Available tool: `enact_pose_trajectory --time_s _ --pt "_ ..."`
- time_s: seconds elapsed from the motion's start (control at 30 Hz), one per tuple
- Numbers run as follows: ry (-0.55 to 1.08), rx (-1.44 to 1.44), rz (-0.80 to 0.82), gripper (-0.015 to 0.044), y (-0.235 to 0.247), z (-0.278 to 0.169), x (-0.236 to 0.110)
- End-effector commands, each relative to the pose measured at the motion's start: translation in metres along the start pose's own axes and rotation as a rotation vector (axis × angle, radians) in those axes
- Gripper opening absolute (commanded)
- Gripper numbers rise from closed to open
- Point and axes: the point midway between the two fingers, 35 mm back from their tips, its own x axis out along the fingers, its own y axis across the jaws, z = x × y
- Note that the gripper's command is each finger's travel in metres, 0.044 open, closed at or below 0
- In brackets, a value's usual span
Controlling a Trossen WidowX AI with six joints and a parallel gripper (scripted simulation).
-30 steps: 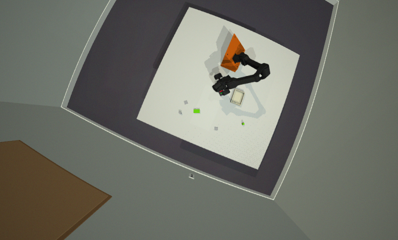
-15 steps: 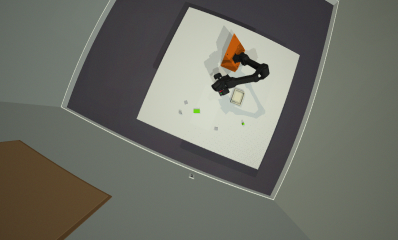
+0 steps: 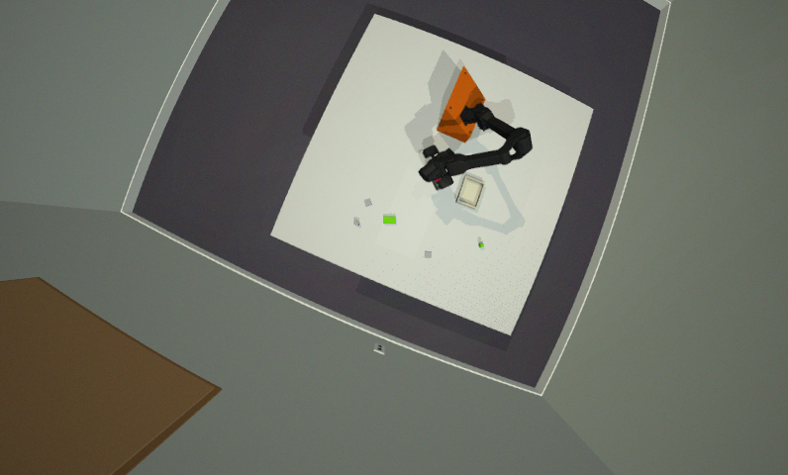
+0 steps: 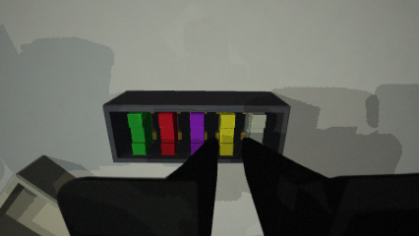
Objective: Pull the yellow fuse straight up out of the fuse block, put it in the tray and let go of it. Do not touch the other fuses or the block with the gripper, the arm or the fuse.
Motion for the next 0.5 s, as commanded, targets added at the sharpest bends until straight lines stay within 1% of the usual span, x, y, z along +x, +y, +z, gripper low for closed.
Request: enact_pose_trajectory --time_s 0.0,0.47 --pt "0.002 0.004 0.003 0.0072 -0.0002 -0.0008 0.0048" --pt "0.003 0.004 0.003 0.0072 -0.0005 -0.0013 0.0124"
